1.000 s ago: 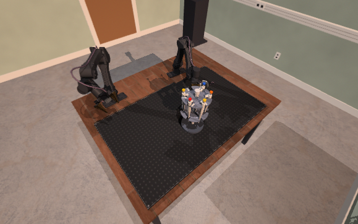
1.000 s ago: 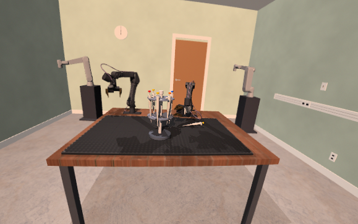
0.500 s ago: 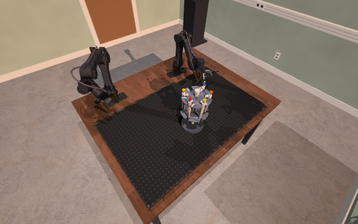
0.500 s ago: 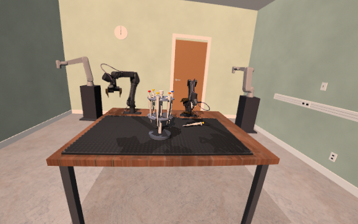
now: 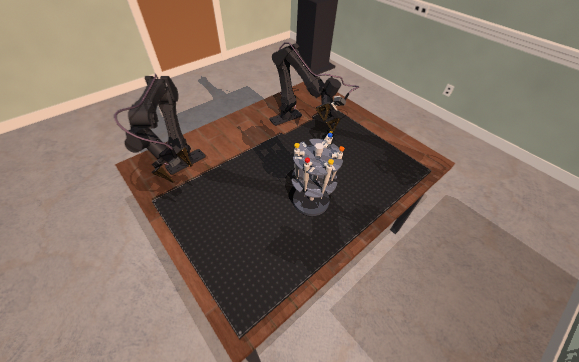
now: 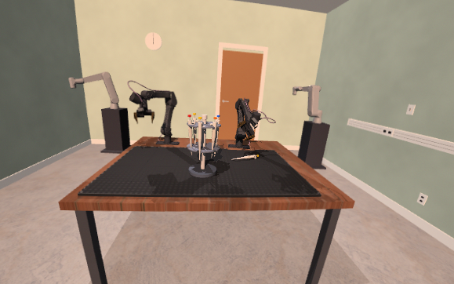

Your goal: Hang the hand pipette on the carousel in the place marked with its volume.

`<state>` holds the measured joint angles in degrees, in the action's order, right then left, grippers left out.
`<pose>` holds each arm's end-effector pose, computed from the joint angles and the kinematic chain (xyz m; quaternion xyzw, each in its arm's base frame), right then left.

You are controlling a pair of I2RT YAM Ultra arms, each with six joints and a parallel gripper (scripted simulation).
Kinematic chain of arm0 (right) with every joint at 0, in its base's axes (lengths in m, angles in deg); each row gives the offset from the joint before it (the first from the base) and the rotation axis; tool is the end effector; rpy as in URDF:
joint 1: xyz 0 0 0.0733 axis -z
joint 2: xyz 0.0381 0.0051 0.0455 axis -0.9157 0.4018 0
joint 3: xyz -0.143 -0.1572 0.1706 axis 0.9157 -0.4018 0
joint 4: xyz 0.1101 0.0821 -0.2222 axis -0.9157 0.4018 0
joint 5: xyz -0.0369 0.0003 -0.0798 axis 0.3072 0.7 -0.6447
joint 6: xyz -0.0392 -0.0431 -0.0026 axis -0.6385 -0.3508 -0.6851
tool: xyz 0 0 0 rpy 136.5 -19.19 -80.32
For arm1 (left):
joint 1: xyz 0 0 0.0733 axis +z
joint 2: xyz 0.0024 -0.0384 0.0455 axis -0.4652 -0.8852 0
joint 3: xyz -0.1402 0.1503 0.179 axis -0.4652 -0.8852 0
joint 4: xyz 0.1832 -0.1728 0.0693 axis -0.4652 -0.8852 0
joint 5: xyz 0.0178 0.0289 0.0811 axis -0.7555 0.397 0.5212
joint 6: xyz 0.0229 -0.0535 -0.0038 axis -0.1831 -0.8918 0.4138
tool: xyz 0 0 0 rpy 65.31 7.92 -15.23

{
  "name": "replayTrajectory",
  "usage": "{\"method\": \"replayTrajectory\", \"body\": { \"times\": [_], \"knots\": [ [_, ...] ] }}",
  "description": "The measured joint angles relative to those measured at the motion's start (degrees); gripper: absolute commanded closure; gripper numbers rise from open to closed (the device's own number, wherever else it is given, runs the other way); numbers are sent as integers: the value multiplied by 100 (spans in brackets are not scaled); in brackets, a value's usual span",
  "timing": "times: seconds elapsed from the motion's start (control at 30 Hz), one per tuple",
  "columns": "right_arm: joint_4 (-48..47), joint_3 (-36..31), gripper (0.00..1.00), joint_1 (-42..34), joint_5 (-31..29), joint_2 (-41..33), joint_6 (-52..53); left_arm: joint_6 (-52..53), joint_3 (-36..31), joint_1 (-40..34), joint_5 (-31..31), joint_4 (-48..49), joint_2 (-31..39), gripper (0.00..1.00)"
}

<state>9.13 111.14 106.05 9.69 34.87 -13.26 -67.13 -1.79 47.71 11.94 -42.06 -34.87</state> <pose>0.2037 -0.1360 0.3442 -0.1441 0.9163 0.0607 0.3688 0.2839 0.0706 0.2535 -0.1730 0.7634 -0.4293 0.4505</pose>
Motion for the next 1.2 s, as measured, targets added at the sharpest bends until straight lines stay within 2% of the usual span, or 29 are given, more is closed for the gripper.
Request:
{"method": "replayTrajectory", "body": {
  "times": [0.43,0.57,0.9,1.07,1.1,1.2],
  "knots": [
    [0,0,0,0,0,0,0,3515,903,1403,46,-3270,732,0],
    [0,0,0,0,0,0,0,4612,1311,1565,234,-4236,745,0],
    [0,0,0,0,0,0,0,7482,2579,2623,949,-6293,678,0],
    [0,0,0,0,0,0,0,8306,2997,2734,1080,-6948,490,0],
    [0,0,0,0,0,0,0,8413,3056,2734,1097,-7060,431,46],
    [0,0,0,0,0,0,0,8408,3237,2557,1327,-7281,195,46]
  ]
}}
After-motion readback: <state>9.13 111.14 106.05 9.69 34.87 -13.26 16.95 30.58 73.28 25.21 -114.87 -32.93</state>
